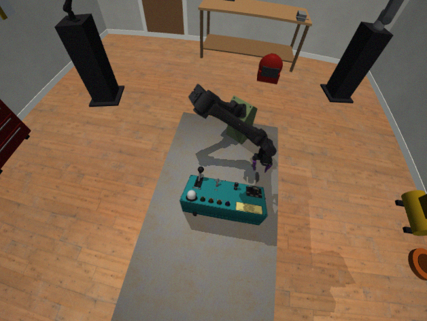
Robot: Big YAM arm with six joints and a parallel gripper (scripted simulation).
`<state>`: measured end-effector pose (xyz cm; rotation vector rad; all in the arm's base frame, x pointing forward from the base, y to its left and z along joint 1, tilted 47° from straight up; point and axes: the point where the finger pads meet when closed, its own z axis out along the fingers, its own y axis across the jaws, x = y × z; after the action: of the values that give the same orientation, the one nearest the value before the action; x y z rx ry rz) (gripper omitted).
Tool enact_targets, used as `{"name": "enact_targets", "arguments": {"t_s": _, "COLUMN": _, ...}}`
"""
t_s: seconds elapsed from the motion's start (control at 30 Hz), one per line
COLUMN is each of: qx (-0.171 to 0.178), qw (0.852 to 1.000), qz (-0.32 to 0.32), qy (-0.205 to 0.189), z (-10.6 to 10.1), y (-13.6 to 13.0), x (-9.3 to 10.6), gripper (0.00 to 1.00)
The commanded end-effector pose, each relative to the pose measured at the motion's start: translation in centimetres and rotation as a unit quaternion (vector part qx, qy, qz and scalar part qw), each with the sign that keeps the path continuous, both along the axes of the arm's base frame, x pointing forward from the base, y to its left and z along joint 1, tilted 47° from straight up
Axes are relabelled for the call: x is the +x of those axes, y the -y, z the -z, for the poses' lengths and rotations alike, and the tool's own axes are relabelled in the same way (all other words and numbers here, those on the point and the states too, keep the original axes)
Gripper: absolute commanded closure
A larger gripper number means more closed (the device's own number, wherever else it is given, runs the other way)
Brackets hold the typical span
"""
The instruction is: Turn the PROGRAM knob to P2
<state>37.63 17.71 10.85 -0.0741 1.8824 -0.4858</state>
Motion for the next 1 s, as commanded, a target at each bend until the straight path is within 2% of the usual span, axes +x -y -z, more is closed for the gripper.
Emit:
{"name": "enact_targets", "arguments": {"t_s": 0.0, "qx": 0.008, "qw": 1.000, "qz": 0.000, "qy": 0.012, "z": -1.0, "y": -0.7, "x": 1.4, "gripper": 0.30}}
{"name": "enact_targets", "arguments": {"t_s": 0.43, "qx": 0.004, "qw": 1.000, "qz": -0.001, "qy": 0.011, "z": 0.5, "y": 0.9, "x": 5.4, "gripper": 0.30}}
{"name": "enact_targets", "arguments": {"t_s": 0.5, "qx": 0.004, "qw": 1.000, "qz": -0.001, "qy": 0.011, "z": 0.5, "y": 0.9, "x": 5.4, "gripper": 0.30}}
{"name": "enact_targets", "arguments": {"t_s": 0.97, "qx": 0.001, "qw": 1.000, "qz": -0.001, "qy": 0.010, "z": 2.6, "y": 3.1, "x": 11.0, "gripper": 0.30}}
